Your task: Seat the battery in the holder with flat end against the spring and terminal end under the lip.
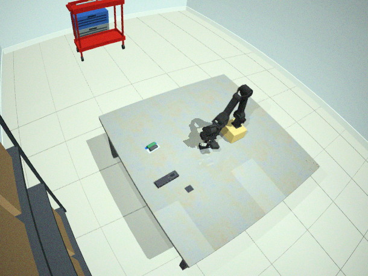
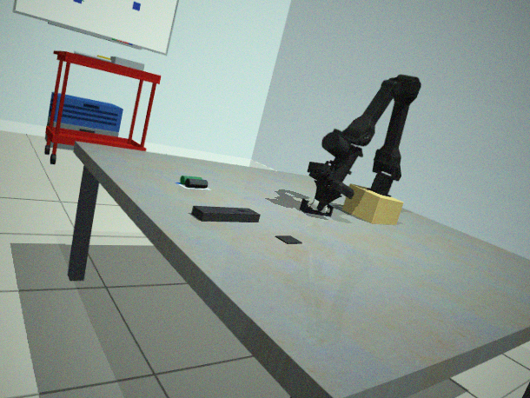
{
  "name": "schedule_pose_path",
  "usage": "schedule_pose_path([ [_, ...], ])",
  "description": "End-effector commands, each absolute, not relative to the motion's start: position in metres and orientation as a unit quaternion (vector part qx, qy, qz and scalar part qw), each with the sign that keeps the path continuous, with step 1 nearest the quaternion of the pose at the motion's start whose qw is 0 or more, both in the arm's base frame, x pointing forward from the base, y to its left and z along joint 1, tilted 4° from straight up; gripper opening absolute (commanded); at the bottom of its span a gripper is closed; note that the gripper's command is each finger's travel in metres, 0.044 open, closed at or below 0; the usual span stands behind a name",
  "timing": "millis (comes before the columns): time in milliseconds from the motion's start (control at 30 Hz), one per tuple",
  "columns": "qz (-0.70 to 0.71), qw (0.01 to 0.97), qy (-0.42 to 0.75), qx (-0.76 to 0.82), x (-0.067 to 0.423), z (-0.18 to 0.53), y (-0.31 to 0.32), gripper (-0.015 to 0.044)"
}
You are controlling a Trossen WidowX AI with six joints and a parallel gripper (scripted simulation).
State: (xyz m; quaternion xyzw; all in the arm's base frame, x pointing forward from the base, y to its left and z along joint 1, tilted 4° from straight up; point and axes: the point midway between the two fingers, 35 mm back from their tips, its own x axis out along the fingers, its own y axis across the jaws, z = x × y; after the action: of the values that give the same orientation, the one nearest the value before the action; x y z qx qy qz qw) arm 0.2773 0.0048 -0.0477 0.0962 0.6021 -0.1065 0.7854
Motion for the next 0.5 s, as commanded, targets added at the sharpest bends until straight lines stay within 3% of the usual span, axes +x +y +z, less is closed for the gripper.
schedule_pose_path([
  [0,-0.103,0.771,0.621,0.095,0.2726,-0.0524,0.0055,0.0079],
  [467,-0.100,0.743,0.654,0.099,0.2745,-0.0538,0.0048,0.0079],
])
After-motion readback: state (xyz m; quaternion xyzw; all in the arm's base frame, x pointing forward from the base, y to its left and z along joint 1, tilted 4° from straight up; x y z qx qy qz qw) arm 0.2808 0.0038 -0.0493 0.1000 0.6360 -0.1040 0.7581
